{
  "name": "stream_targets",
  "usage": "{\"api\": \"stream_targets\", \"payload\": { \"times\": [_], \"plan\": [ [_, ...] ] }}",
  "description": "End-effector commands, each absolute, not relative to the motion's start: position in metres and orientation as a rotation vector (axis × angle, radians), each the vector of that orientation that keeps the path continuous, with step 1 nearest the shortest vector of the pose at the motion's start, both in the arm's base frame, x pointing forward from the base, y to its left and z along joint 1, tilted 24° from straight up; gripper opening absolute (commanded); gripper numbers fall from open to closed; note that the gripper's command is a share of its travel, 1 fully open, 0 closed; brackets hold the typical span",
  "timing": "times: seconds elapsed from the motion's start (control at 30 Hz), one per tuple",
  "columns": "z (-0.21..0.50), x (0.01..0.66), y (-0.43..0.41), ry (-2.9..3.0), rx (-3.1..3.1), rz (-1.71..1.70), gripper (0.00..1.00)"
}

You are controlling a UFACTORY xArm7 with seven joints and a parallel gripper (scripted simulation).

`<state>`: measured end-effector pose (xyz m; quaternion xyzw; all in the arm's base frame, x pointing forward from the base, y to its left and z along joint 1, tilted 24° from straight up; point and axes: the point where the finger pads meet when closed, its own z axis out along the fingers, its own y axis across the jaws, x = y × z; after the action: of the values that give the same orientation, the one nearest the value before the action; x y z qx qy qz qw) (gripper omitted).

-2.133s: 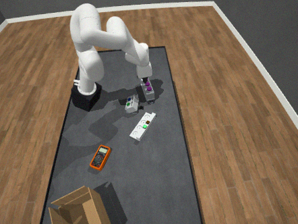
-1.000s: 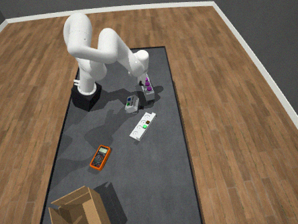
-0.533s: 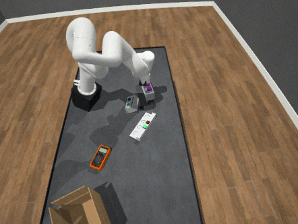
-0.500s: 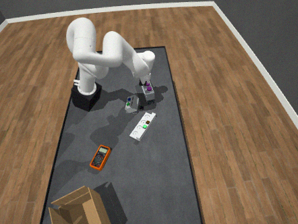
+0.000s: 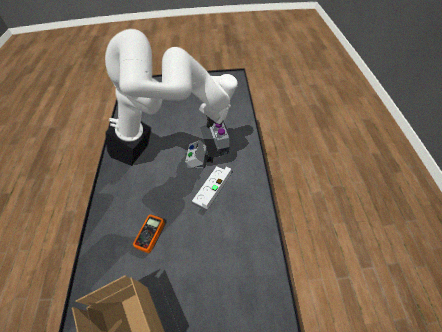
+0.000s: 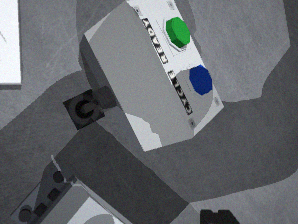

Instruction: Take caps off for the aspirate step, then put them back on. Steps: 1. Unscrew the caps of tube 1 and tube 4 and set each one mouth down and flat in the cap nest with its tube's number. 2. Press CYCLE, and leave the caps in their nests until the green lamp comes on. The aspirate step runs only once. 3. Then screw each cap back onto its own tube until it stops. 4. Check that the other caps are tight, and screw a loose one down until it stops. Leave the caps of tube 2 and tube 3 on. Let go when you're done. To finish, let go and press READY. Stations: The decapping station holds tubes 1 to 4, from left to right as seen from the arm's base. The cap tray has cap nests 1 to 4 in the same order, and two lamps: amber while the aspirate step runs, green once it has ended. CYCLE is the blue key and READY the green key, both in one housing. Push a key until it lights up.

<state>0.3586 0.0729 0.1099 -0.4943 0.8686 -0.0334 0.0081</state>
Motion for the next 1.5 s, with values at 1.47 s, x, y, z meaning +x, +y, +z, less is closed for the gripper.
{"api": "stream_targets", "payload": {
  "times": [1.47],
  "plan": [
    [0.028, 0.298, -0.045, 2.383, -2.209, -0.123, 0.0]
  ]
}}
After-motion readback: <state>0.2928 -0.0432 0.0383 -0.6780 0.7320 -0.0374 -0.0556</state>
